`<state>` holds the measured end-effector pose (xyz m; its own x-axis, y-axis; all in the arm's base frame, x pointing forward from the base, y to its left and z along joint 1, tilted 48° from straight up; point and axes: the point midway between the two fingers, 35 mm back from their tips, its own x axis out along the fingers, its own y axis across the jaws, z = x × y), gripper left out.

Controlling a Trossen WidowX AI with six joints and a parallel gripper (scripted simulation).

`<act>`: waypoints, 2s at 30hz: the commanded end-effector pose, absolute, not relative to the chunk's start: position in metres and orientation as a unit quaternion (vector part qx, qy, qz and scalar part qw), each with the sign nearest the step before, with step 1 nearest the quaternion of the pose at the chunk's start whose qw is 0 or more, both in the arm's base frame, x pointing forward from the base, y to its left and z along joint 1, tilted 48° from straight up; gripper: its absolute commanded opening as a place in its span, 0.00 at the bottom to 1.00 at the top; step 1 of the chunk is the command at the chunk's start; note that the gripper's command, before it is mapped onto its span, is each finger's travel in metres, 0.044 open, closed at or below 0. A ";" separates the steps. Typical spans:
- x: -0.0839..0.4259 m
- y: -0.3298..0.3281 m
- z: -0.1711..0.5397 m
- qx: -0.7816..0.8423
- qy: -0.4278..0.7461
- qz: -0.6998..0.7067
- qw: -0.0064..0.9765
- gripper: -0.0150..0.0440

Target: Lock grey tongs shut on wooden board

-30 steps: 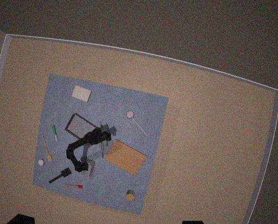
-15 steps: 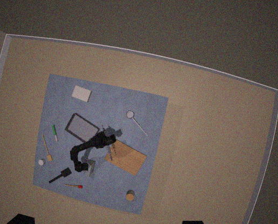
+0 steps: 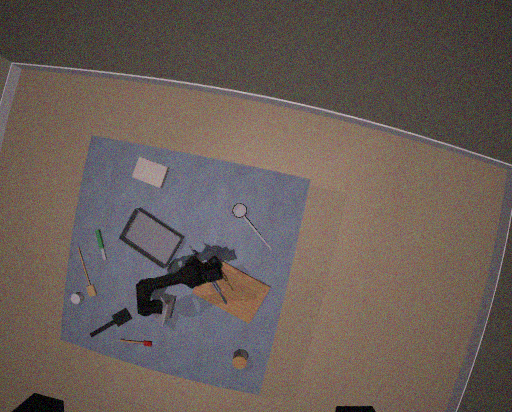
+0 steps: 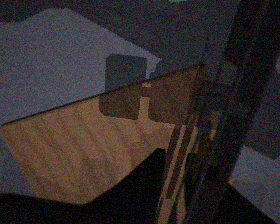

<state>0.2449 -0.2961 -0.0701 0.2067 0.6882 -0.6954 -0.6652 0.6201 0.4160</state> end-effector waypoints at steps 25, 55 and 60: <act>0.121 -0.333 -0.149 -0.240 0.290 0.560 0.738 0.00; 0.124 -0.339 -0.162 -0.318 0.396 0.554 0.659 0.00; 0.125 -0.340 -0.163 -0.338 0.422 0.547 0.639 0.00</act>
